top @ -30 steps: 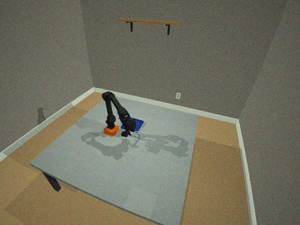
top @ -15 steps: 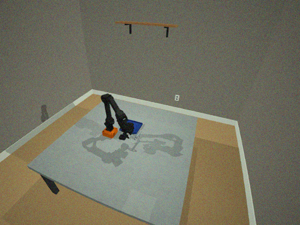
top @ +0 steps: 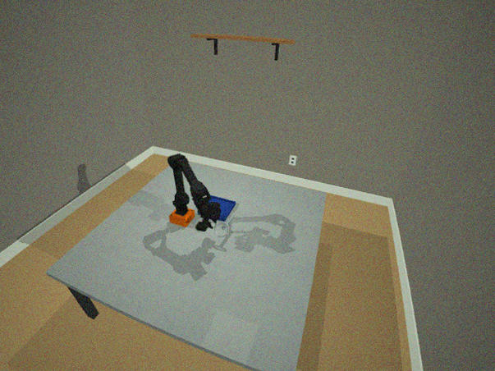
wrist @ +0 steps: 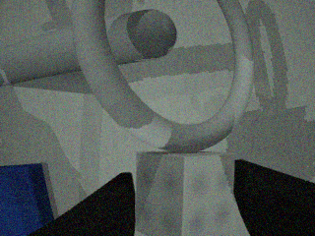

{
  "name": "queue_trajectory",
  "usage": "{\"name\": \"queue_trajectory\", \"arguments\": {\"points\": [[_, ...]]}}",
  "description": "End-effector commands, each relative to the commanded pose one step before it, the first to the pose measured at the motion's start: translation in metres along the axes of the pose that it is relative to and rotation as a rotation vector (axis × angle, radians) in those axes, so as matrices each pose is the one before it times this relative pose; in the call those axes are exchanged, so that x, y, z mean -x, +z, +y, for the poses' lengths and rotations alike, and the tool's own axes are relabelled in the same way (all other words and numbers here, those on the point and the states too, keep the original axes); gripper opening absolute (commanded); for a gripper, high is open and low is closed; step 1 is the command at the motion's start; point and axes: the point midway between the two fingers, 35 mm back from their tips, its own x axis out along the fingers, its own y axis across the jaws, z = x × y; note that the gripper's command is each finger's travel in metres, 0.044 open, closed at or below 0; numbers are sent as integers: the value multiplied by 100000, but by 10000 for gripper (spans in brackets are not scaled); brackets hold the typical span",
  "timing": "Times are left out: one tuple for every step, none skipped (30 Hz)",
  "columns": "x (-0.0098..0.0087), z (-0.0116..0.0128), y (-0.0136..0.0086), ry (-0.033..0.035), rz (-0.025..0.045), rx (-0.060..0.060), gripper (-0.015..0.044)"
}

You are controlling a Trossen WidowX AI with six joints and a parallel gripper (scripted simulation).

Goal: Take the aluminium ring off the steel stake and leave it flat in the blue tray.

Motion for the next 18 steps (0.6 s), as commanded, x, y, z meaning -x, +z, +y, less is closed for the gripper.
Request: {"name": "queue_trajectory", "arguments": {"points": [[73, -230, 99, 619, -235, 126, 0], [28, -112, 3, -10, 2, 3, 0], [28, -112, 2, -10, 1, 3, 0], [23, -92, 1, -8, 0, 2, 0], [4, -15, 0, -1, 0, 0, 0], [11, -45, 1, -4, 1, 1, 0], [18, -74, 2, -7, 1, 2, 0], [24, -99, 2, -9, 1, 2, 0], [25, -99, 2, -9, 1, 2, 0], [4, -17, 1, -2, 0, 0, 0], [13, -51, 2, -5, 1, 1, 0], [21, -86, 3, -8, 2, 2, 0], [27, -108, 3, -10, 2, 3, 0], [27, -108, 2, -9, 1, 3, 0], [4, -18, 1, -2, 0, 0, 0], [13, -54, 2, -5, 1, 1, 0], [22, -90, 3, -8, 2, 2, 0], [28, -111, 3, -10, 2, 3, 0]]}}
